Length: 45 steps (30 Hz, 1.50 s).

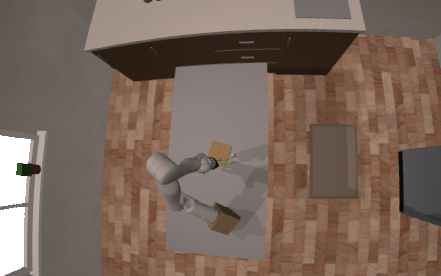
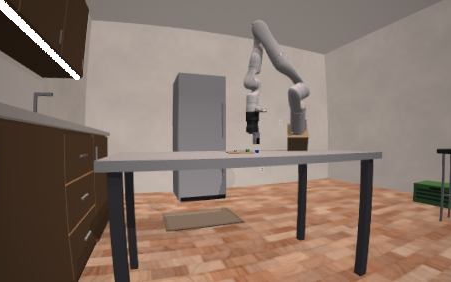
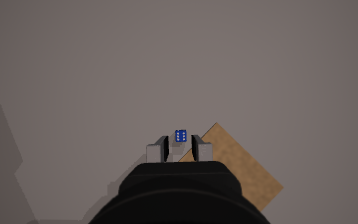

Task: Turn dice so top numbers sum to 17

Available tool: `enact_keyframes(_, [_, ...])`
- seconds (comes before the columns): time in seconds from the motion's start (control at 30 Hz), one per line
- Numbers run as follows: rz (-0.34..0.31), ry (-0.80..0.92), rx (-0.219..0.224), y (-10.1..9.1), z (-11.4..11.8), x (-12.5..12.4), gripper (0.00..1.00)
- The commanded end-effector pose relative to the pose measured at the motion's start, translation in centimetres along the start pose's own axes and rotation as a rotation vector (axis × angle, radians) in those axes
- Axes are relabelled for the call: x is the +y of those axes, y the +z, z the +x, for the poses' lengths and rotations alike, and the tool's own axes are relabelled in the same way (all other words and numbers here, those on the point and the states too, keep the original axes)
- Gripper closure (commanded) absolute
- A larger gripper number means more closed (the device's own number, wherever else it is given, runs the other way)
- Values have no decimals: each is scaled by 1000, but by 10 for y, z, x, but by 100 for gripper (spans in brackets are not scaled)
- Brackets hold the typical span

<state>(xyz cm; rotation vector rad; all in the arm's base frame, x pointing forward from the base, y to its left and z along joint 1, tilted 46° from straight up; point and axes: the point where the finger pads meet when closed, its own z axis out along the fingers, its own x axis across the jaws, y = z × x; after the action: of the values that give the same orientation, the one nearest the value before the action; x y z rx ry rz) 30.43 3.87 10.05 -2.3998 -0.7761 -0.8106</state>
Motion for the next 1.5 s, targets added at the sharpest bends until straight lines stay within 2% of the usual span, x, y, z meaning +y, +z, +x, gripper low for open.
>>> enact_keyframes(0.0, [13, -1, 3, 6, 1, -4, 36])
enact_keyframes(0.63, [13, -1, 3, 23, 1, -5, 36])
enact_keyframes(1.47, [13, -1, 3, 25, 1, -5, 36])
